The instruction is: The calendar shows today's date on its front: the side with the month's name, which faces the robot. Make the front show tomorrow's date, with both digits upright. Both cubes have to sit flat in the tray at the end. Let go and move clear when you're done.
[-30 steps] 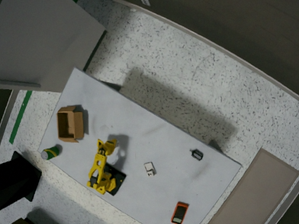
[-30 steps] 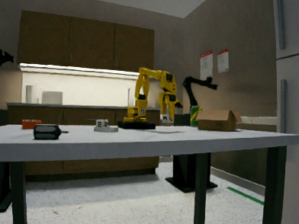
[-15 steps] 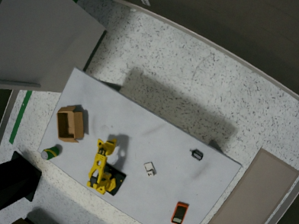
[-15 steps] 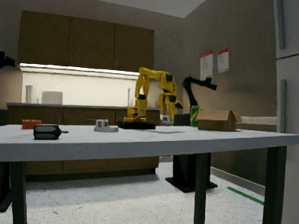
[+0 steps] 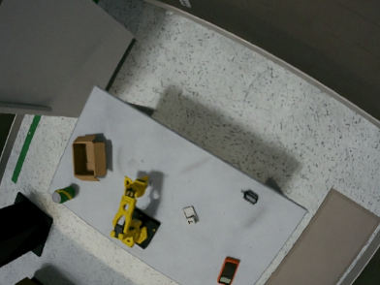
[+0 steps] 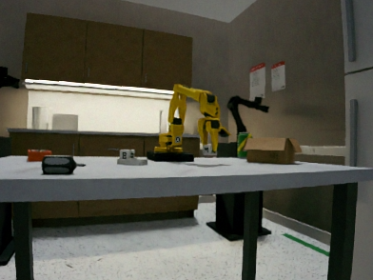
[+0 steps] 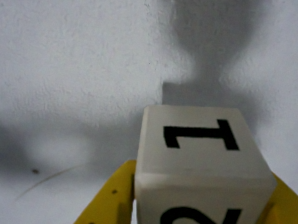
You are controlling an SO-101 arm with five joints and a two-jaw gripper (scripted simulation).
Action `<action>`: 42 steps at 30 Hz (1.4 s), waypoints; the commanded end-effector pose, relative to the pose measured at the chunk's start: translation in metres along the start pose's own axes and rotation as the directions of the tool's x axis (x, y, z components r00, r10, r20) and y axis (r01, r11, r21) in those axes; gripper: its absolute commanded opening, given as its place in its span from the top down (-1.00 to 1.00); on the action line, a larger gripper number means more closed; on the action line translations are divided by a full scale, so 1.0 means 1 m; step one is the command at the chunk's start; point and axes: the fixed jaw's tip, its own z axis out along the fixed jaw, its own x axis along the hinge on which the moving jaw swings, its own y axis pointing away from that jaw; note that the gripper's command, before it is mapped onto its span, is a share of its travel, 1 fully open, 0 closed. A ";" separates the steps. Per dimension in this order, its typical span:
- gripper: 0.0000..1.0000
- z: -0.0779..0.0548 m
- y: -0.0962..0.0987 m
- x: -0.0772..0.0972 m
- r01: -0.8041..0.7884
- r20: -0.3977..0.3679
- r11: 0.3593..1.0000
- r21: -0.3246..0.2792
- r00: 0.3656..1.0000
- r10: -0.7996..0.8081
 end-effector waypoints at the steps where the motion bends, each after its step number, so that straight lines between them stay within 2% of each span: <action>1: 1.00 0.006 0.006 -0.002 0.000 0.002 0.999 -0.035 1.000 0.000; 42: 1.00 0.022 0.006 -0.002 0.000 0.002 0.999 -0.035 1.000 0.000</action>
